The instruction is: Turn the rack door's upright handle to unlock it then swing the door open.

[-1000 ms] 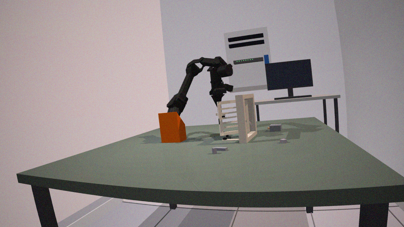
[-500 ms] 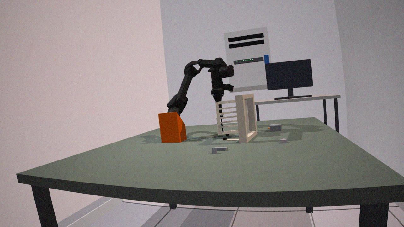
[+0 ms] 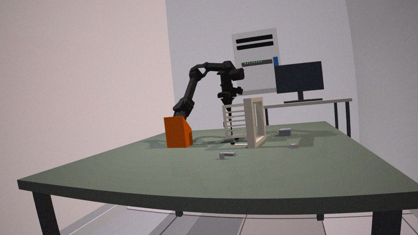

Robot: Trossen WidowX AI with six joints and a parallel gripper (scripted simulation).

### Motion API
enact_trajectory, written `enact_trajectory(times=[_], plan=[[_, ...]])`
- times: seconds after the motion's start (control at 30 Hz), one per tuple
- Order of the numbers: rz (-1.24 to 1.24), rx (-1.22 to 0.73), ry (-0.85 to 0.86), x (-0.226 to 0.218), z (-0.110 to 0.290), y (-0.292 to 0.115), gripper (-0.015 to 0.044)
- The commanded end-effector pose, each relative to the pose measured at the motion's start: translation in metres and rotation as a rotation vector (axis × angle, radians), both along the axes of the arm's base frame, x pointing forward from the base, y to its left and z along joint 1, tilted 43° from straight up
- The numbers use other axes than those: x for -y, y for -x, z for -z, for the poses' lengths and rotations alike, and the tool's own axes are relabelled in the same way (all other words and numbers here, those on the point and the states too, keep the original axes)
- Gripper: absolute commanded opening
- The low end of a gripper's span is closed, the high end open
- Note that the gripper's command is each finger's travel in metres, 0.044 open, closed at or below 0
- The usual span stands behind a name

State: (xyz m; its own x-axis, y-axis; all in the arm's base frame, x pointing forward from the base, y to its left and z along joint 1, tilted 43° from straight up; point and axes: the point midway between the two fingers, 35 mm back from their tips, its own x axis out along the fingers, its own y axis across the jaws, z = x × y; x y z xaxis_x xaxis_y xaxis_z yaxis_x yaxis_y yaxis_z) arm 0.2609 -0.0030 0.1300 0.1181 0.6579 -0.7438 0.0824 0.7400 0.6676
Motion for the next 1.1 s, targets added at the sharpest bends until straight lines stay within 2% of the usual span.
enact_trajectory(times=[0.0, 0.53, 1.0, 1.07], plan=[[0.057, -0.044, -0.014, -0.007, -0.008, -0.004, 0.0011], [0.216, -0.184, -0.041, -0.027, -0.028, -0.017, 0.0011], [0.222, -0.189, -0.042, -0.028, -0.029, -0.018, 0.0011], [0.222, -0.189, -0.042, -0.028, -0.029, -0.018, 0.0063]])
